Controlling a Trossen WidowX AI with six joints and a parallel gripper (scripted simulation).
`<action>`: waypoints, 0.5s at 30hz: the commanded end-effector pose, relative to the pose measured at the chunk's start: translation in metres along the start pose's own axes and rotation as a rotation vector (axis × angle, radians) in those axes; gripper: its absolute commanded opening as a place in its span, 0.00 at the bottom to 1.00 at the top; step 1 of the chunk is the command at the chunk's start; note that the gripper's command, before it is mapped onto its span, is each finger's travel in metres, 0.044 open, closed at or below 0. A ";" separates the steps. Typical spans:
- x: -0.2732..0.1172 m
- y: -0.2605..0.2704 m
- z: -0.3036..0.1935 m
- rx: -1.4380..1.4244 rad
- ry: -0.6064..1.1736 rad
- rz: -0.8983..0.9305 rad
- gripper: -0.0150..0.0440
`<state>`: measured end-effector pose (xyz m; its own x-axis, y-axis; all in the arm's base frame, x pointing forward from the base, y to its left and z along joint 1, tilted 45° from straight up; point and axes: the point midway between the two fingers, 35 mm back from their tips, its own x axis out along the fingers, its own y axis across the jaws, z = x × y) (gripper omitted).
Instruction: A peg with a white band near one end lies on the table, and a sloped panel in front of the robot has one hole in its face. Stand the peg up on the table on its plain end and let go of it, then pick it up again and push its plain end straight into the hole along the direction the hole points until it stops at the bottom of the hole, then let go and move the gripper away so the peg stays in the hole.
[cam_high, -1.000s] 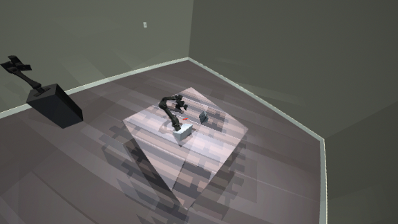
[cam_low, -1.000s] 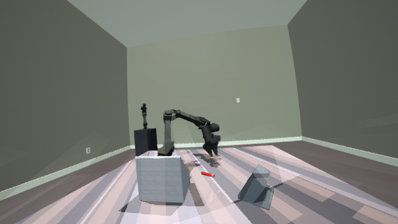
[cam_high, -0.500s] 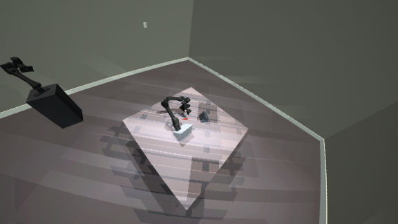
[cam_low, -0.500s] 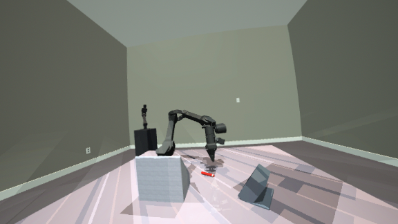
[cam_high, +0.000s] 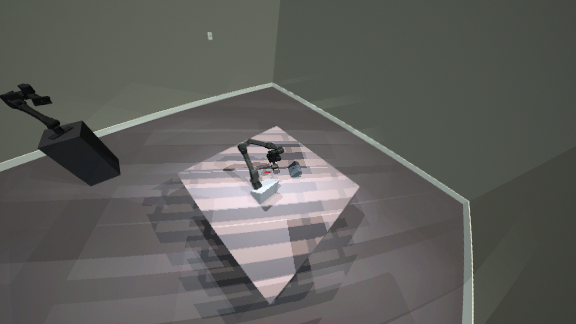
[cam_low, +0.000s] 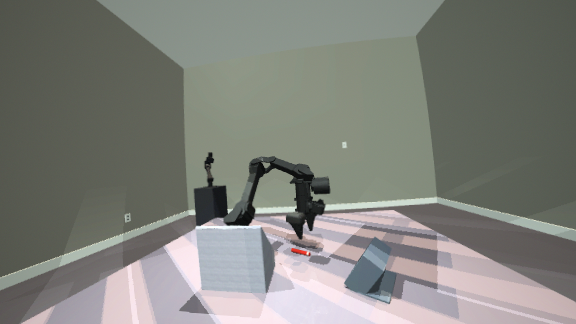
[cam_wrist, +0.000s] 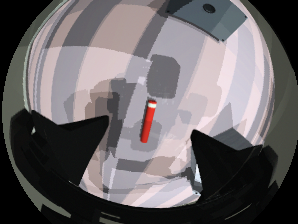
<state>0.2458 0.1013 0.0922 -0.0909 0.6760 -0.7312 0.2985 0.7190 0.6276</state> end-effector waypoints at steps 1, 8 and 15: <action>0.000 -0.003 -0.001 0.047 0.016 0.031 1.00; 0.004 -0.003 0.000 0.047 0.016 0.030 1.00; 0.015 -0.003 0.001 0.047 0.015 0.028 1.00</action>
<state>0.2458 0.1050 0.0831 -0.0920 0.6948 -0.7133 0.3406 0.6950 0.6332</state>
